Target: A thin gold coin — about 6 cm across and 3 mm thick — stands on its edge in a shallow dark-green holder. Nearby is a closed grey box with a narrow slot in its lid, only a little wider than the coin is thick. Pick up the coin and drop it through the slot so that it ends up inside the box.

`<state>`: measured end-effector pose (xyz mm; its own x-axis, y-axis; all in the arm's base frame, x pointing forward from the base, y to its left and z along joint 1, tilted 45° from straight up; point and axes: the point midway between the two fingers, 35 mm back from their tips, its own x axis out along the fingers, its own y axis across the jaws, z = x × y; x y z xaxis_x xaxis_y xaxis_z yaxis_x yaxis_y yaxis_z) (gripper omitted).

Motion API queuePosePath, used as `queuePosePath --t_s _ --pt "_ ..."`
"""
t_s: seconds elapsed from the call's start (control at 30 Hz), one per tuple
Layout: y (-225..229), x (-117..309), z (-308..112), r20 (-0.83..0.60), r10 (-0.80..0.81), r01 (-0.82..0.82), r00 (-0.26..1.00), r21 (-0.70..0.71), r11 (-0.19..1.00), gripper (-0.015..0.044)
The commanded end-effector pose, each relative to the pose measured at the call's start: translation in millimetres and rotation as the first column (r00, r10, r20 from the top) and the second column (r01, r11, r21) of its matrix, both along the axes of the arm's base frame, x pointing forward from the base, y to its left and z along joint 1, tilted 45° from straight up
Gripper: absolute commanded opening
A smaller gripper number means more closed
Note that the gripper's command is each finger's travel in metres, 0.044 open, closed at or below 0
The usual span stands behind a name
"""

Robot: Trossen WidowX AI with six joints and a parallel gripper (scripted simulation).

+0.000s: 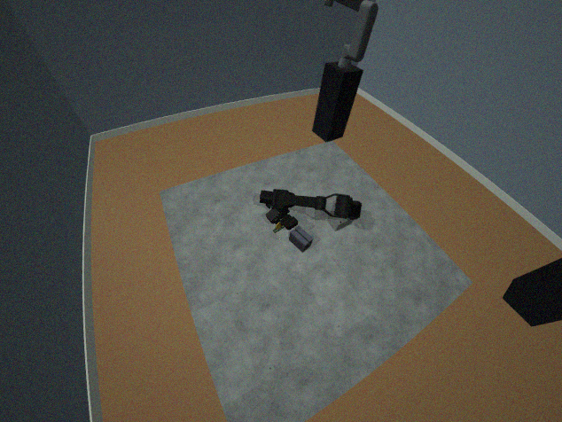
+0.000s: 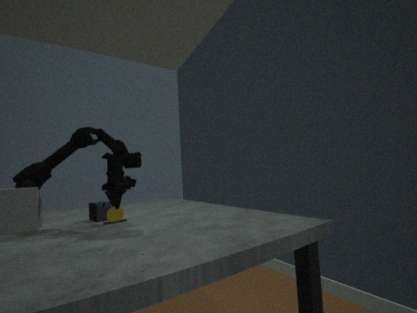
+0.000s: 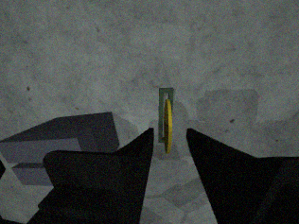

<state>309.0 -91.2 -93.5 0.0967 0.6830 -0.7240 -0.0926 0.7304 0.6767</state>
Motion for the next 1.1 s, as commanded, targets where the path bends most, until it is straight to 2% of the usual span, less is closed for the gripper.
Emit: queuePosePath --t_s 0.0,0.8,1.0,1.07 --pt "5 -1 -6 -0.006 -0.007 0.007 1.0 0.009 1.0 0.0161" --pt "32 1 -32 -0.006 -0.006 0.006 1.0 0.012 1.0 0.0161" --pt "32 1 -32 -0.006 -0.006 0.006 1.0 0.012 1.0 0.0003" --pt "32 1 -32 -0.006 -0.006 0.006 1.0 0.012 1.0 0.0"
